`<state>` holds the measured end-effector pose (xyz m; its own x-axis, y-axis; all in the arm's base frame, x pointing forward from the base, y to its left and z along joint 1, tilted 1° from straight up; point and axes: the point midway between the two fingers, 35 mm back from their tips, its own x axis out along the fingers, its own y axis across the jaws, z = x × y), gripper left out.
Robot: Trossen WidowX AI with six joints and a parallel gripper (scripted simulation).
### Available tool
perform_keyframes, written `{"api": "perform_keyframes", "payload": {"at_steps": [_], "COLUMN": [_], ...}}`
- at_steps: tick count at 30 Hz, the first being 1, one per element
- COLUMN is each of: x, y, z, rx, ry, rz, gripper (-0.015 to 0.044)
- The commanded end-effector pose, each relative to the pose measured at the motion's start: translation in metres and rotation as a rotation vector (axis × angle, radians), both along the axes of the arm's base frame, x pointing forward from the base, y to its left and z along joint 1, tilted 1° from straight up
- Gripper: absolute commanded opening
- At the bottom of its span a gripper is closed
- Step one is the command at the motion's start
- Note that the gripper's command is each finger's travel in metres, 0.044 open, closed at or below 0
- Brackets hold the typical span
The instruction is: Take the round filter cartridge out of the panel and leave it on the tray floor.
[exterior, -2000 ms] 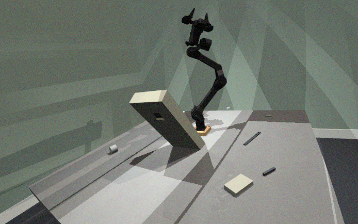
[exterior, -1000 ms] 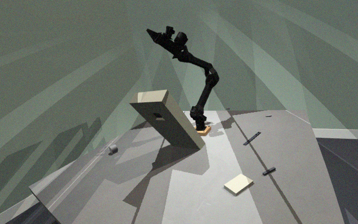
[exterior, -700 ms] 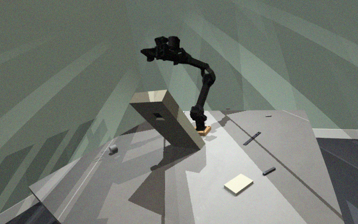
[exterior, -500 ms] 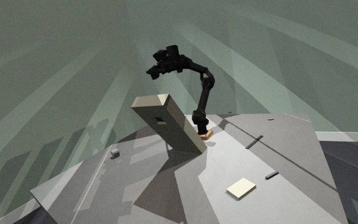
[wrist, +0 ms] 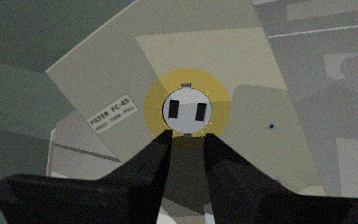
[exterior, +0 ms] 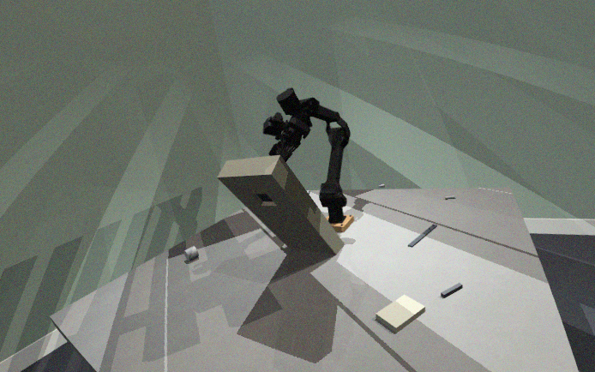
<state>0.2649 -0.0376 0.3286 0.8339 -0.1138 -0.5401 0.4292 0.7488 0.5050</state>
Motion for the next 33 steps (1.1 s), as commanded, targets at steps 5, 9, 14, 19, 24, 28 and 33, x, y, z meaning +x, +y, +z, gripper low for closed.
{"api": "perform_keyframes", "payload": {"at_steps": [5,9,14,19,24,28,33], "x": [-0.002,-0.002,0.003,0.010,0.017,0.022,0.028], "y": [0.004,0.004,0.003,0.002,0.002,0.001,0.000], "z": [-0.007,-0.007,-0.010,-0.014,-0.018,-0.021,-0.026], "rx": [0.025,0.025,0.025,0.025,0.025,0.025,0.025], "ry": [0.027,0.027,0.027,0.026,0.025,0.025,0.024], "rz": [0.004,0.004,0.004,0.004,0.004,0.004,0.004], "gripper": [0.0095,0.0095,0.0095,0.0095,0.0095,0.0095,0.0095]}}
